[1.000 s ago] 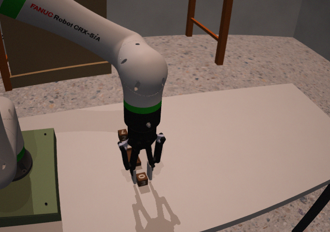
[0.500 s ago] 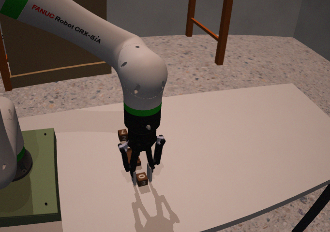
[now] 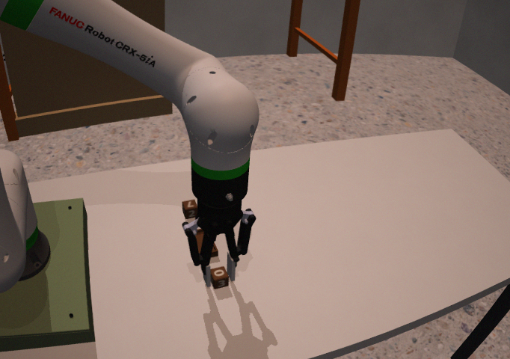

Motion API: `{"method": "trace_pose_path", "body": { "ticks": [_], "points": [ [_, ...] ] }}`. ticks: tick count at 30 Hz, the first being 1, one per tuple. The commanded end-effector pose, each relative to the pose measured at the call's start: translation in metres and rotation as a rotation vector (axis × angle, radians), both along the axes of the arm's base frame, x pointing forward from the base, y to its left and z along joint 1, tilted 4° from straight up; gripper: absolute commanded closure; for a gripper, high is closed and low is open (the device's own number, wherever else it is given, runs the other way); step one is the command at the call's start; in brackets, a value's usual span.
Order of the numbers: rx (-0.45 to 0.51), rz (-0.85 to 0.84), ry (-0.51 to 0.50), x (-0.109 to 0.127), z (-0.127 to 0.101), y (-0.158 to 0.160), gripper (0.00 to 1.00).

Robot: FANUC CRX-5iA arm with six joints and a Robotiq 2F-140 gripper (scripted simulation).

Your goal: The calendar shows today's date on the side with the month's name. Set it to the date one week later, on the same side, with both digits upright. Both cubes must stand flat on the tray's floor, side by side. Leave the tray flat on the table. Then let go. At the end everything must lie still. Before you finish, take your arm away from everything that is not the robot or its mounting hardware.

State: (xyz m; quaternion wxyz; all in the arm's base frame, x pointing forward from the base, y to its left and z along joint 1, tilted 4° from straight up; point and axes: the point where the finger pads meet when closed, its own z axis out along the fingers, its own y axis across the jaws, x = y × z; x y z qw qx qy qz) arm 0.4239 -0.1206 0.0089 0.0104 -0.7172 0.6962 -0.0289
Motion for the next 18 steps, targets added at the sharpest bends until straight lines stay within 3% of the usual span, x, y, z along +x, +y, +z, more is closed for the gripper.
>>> {"method": "trace_pose_path", "body": {
  "ticks": [1,14,15,18],
  "points": [
    [0.000,0.000,0.000,0.0002,0.0002,0.0000,0.71],
    [0.000,0.000,0.000,0.0002,0.0002,0.0000,0.71],
    [0.000,0.000,0.000,0.0002,0.0002,0.0000,0.83],
    [0.000,0.000,0.000,0.0002,0.0002,0.0000,0.83]
  ]
}}
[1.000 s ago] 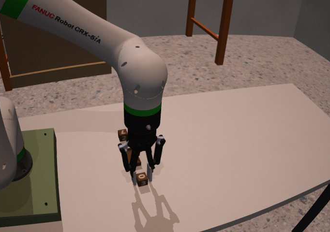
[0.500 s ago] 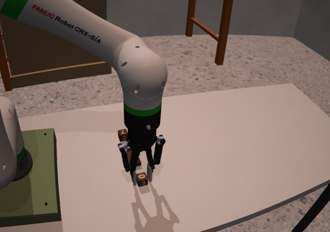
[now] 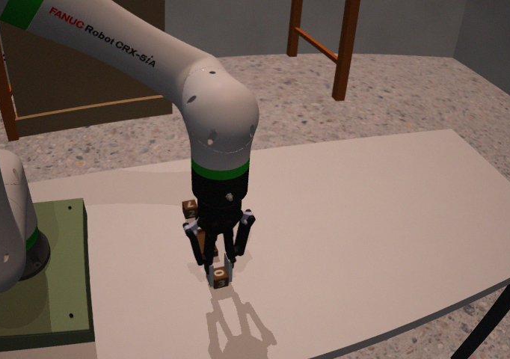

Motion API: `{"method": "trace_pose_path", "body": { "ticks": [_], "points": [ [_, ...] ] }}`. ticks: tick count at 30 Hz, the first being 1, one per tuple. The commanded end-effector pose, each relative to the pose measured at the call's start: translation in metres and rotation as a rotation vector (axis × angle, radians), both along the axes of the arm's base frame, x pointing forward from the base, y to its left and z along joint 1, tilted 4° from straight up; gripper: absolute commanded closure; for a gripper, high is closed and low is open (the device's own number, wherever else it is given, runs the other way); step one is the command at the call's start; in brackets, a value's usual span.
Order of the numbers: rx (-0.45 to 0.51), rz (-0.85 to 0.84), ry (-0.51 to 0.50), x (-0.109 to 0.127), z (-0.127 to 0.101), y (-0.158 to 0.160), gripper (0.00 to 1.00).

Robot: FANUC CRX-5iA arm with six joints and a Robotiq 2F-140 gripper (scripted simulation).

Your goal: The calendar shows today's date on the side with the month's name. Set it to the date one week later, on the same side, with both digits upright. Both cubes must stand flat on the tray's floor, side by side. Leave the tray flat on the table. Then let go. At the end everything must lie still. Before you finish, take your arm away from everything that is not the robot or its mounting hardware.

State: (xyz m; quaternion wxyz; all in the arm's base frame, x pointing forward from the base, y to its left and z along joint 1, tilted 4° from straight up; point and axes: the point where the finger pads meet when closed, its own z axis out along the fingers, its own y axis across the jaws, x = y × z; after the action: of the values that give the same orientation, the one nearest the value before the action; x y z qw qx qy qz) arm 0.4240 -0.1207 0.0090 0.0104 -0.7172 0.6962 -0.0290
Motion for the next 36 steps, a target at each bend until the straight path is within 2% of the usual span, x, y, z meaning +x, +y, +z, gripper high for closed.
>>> {"method": "trace_pose_path", "body": {
  "ticks": [1,31,36],
  "points": [
    [0.000,0.000,0.000,0.0001,0.0000,0.0000,0.83],
    [0.000,0.000,0.000,0.0001,0.0001,0.0000,0.83],
    [0.000,0.000,0.000,-0.0003,0.0063,0.0001,0.83]
  ]
}}
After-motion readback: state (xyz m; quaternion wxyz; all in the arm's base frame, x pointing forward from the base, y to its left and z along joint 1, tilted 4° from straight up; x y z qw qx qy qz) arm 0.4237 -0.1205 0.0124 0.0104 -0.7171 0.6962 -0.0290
